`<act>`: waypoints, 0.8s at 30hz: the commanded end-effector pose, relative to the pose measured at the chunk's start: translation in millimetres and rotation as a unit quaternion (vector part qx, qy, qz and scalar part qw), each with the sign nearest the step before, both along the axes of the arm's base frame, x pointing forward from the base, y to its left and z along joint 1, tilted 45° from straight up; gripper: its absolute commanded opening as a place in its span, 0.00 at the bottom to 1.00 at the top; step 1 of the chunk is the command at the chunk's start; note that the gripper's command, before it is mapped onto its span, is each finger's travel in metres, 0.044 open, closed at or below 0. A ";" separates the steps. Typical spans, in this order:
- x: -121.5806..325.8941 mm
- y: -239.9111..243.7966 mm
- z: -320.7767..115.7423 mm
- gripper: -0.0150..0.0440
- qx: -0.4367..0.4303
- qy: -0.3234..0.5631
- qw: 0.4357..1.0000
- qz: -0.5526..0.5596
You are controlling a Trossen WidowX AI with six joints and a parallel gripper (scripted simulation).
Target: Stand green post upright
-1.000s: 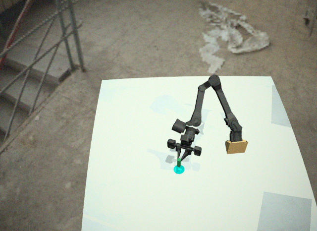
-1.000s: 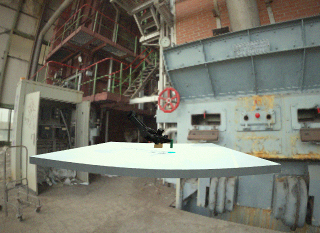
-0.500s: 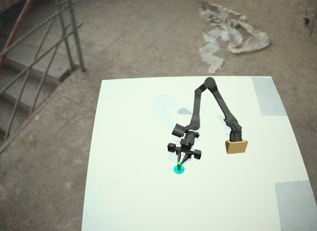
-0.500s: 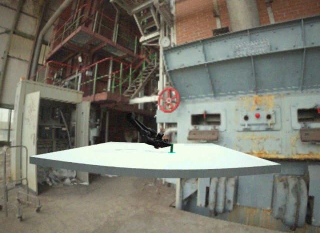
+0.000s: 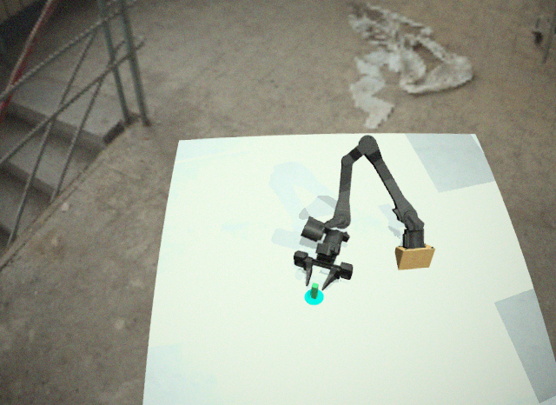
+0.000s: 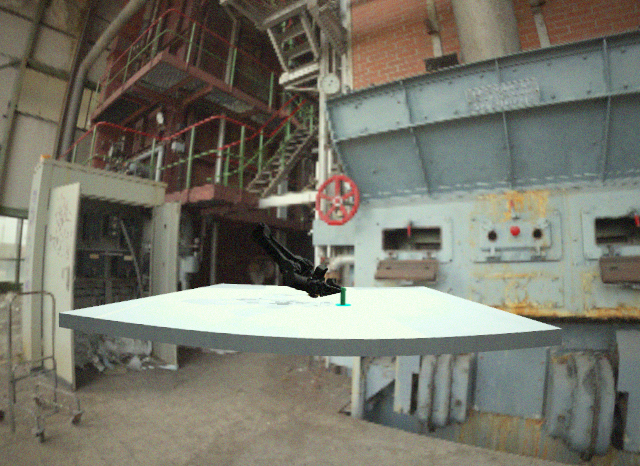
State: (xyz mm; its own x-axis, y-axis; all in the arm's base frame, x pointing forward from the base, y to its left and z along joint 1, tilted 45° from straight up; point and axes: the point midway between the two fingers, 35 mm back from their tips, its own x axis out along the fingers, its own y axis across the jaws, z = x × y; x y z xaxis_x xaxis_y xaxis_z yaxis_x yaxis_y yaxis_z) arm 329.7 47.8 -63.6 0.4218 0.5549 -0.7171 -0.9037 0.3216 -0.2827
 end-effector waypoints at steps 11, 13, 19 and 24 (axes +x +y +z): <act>4.2 31.4 32.5 0.93 0.000 -0.005 1.000 0.006; 3.8 43.1 44.3 0.93 0.001 -0.007 1.000 0.007; 0.8 63.5 65.0 0.93 0.004 -0.009 1.000 0.008; 10.6 69.7 53.6 0.93 -0.030 0.050 0.998 -0.017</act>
State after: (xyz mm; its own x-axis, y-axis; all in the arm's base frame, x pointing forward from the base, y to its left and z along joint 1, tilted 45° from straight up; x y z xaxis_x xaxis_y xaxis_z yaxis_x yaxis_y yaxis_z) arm 333.0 108.8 -6.7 0.4003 0.5377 -0.7420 -0.9108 0.3228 -0.2574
